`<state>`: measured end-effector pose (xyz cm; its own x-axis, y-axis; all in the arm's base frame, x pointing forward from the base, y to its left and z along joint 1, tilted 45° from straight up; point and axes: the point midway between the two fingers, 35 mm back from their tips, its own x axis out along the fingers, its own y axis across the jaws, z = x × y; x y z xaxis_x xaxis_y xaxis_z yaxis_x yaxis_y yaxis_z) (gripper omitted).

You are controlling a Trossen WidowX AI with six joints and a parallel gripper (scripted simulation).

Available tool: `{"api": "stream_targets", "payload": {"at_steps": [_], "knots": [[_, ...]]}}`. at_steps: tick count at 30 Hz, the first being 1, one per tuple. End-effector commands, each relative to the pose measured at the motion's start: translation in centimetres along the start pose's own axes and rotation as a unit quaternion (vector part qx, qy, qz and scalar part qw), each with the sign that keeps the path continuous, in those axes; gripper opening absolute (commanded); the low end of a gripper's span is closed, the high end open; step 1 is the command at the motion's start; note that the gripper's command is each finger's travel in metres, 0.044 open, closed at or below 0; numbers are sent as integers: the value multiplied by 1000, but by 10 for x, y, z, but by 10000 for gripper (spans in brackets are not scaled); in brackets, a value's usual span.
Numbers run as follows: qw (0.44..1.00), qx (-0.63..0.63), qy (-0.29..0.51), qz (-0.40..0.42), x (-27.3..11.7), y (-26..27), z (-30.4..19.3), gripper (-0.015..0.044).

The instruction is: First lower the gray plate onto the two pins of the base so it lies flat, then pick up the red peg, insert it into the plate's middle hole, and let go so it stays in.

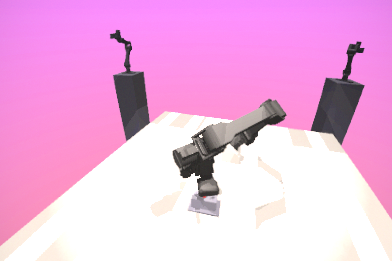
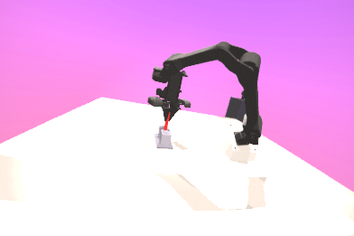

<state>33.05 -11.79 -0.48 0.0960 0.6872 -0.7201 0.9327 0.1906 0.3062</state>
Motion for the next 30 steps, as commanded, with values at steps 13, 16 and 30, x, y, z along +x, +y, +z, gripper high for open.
{"api": "stream_targets", "payload": {"at_steps": [13,16,30], "knots": [[1000,0,0,0,2,0,0,0],[1000,0,0,0,3,1,-1,0],[1000,-3,0,-1,3,1,0,79]]}}
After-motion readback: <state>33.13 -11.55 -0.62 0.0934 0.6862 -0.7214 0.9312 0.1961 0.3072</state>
